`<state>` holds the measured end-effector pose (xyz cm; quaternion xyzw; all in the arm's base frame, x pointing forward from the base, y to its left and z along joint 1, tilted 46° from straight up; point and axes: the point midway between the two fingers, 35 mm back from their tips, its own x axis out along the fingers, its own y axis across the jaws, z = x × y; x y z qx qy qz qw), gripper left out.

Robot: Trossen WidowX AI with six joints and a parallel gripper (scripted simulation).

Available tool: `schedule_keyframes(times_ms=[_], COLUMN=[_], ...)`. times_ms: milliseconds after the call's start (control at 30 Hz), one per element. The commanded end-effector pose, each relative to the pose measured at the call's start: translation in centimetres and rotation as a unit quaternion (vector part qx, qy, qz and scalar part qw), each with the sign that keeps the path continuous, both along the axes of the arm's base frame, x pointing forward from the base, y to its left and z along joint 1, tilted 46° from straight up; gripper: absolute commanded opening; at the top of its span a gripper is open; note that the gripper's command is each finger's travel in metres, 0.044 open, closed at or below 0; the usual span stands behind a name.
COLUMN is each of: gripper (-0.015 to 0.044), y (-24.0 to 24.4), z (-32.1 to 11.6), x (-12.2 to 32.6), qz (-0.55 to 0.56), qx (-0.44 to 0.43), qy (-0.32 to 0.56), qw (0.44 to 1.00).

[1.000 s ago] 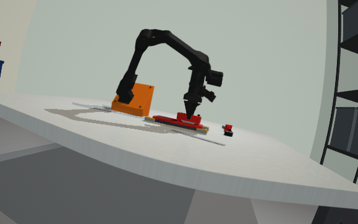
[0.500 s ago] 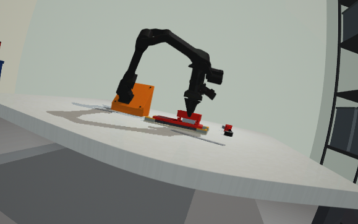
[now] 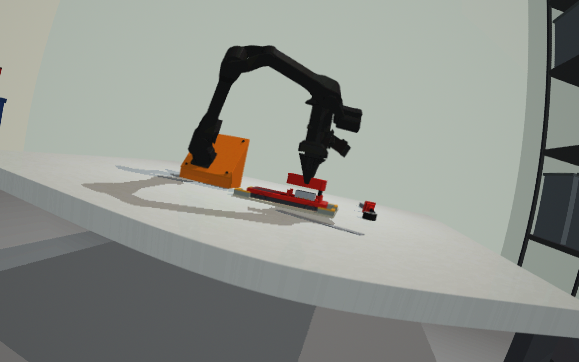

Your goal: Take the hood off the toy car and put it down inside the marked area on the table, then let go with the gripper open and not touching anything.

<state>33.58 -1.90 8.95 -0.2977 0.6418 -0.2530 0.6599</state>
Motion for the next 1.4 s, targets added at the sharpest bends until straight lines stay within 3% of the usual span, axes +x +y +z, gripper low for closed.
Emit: schedule_keyframes(times_ms=[0, 267, 433, 1367], gripper=[0.0000, 0.0000, 0.0000, 0.0000], y=[1.2, 3.1, 3.4, 15.6], z=[1.0, 2.9, 1.4, -9.6], x=[0.2, 0.0, 0.1, -2.1], qz=[0.001, 0.000, 0.004, 0.004], qx=[0.005, 0.005, 0.005, 0.017], qy=[-0.005, -0.005, -0.003, -0.002], qw=[1.000, 1.000, 1.000, 1.000])
